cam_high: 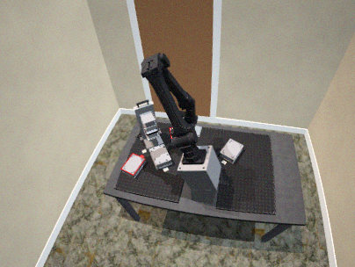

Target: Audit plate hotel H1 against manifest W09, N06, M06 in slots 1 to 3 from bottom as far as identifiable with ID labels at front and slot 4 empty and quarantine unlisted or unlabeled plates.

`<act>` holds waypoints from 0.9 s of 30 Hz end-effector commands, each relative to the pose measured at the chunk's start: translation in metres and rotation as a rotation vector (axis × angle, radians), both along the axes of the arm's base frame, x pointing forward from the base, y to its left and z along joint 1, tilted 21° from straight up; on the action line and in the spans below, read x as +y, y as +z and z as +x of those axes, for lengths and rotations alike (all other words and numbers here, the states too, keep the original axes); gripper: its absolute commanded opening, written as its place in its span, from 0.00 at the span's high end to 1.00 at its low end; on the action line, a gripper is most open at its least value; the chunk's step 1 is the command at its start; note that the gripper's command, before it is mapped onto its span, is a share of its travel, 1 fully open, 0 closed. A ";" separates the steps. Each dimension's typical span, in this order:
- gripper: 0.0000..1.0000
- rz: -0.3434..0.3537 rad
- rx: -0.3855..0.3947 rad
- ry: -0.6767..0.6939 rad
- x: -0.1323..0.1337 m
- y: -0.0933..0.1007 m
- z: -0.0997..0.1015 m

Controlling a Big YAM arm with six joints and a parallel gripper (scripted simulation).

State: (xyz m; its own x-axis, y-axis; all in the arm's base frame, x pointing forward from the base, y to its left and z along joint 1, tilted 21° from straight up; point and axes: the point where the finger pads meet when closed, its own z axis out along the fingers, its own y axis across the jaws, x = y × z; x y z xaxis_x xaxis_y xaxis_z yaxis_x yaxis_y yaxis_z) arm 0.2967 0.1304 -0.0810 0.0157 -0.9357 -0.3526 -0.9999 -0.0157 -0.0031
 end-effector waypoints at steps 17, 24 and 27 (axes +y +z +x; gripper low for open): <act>0.14 0.021 0.078 -0.301 0.059 0.034 0.002; 0.14 0.026 0.098 -0.358 0.075 0.040 -0.002; 0.14 0.026 0.101 -0.357 0.084 0.044 -0.005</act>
